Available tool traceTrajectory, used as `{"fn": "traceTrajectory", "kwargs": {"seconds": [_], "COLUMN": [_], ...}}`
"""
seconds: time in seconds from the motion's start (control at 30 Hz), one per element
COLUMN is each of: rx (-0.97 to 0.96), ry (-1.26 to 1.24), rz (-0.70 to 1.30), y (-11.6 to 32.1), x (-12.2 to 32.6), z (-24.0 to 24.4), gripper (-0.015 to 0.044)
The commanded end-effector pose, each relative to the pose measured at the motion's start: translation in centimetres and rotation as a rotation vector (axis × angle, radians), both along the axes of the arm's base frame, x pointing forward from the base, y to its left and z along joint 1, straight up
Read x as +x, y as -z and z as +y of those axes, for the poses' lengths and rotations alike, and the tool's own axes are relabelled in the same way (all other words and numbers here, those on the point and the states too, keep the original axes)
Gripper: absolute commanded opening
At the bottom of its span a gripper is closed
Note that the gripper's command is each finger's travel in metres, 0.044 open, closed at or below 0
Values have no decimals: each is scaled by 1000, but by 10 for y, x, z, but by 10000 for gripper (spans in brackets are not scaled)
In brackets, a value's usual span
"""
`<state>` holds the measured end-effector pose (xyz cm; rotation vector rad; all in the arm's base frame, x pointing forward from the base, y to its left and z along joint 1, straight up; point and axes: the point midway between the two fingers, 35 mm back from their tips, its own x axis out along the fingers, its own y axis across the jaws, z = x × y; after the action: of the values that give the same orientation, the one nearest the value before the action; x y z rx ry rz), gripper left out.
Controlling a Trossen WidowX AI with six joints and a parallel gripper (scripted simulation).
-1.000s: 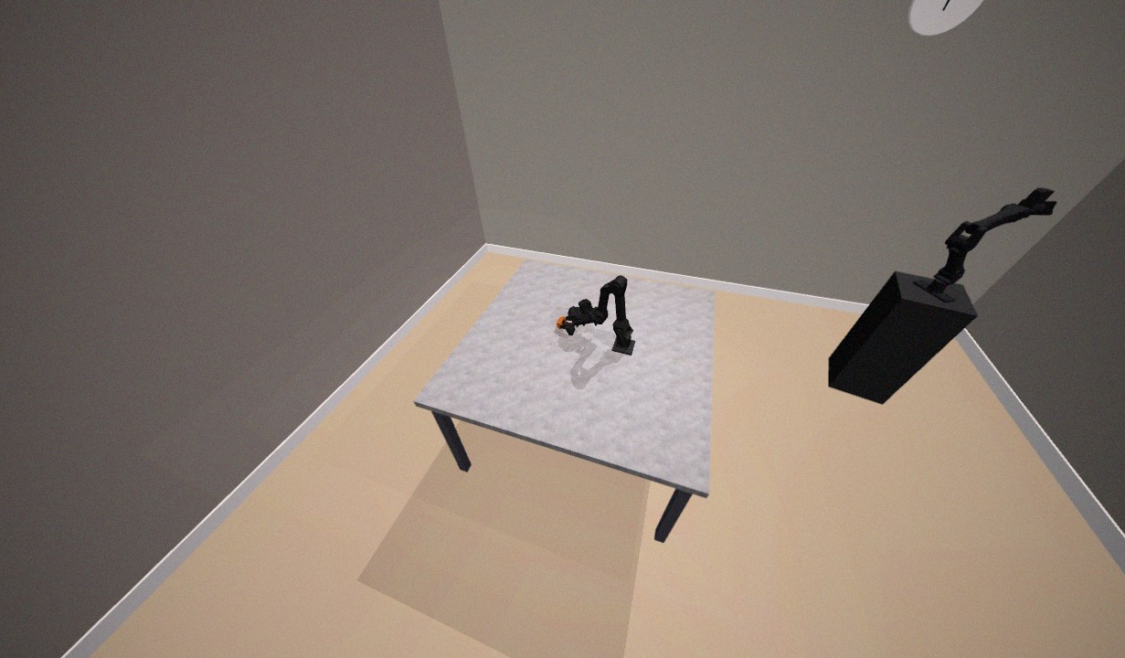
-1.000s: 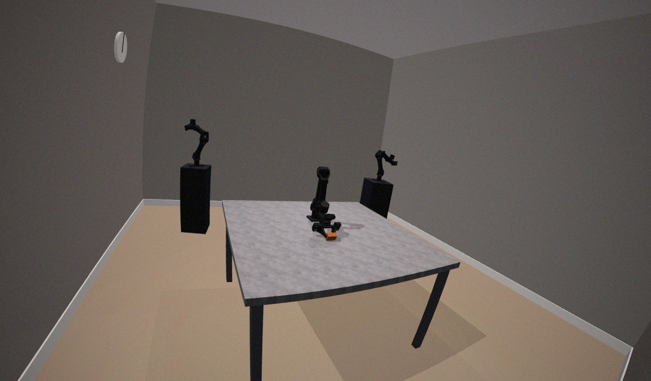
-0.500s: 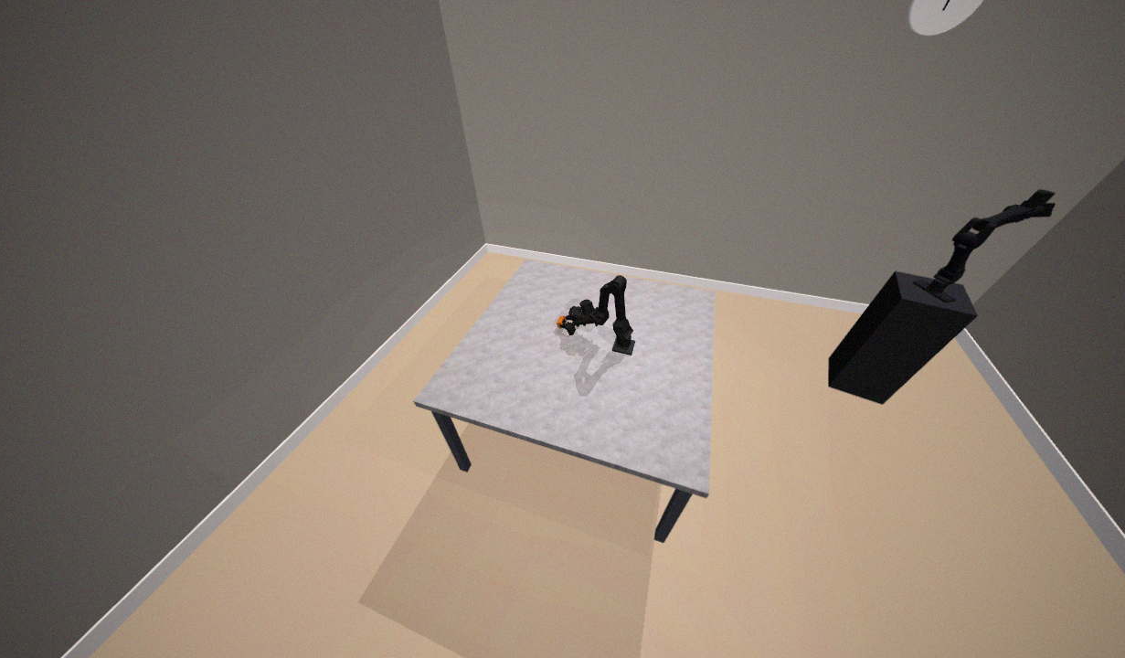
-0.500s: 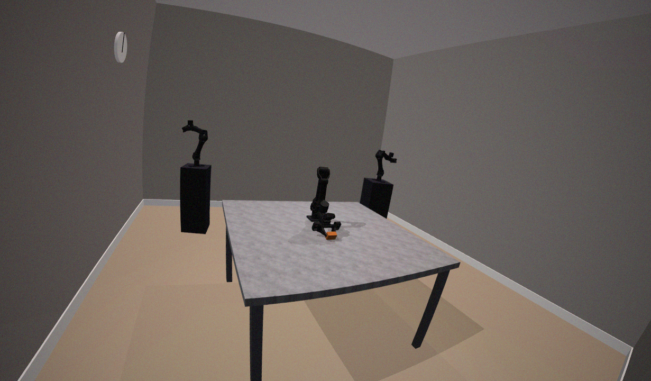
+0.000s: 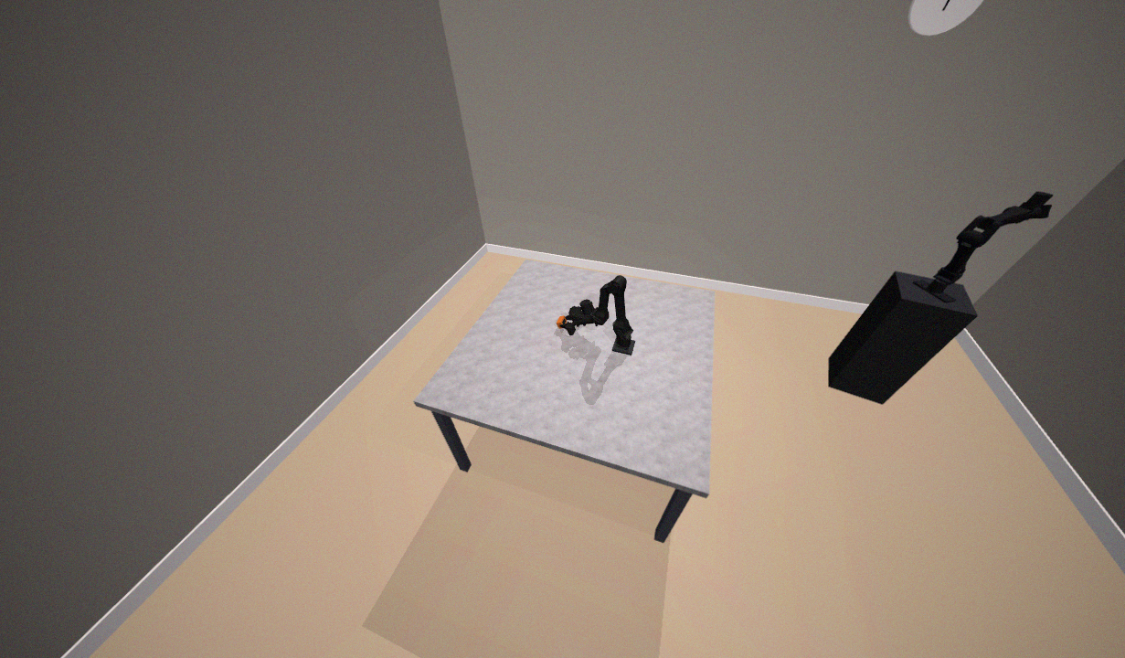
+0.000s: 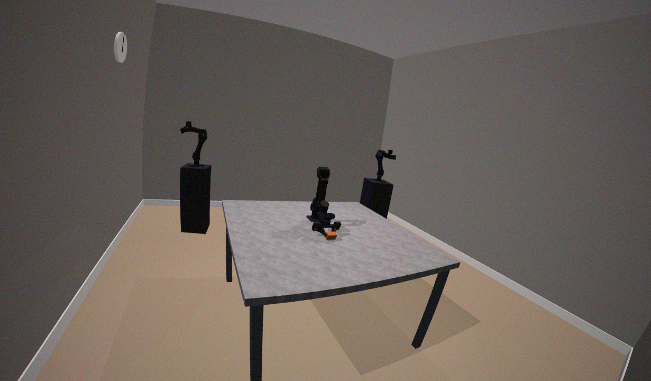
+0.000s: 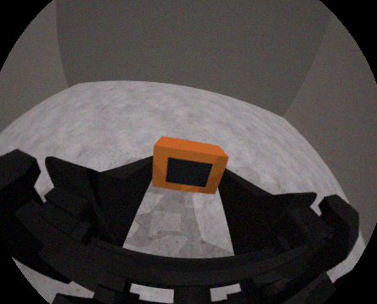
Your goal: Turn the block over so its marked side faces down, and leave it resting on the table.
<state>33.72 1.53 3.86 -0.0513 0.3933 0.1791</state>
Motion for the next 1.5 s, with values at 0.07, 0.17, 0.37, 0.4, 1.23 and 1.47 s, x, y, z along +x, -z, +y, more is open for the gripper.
{"fn": "traceTrajectory", "kwargs": {"seconds": [0.07, 0.17, 0.37, 0.4, 1.23, 1.47], "rx": [7, 7, 7, 7, 6, -31], "ry": [-2, -2, -2, -2, -1, 9], "rz": [-4, -4, -4, -4, 2, 230], "y": [-1, -1, -1, -1, -1, -10], "x": [0, 0, 0, 0, 1, 21], "z": [1, 1, 1, 1, 1, -1], "gripper": [420, 440, 440, 440, 440, 440]}}
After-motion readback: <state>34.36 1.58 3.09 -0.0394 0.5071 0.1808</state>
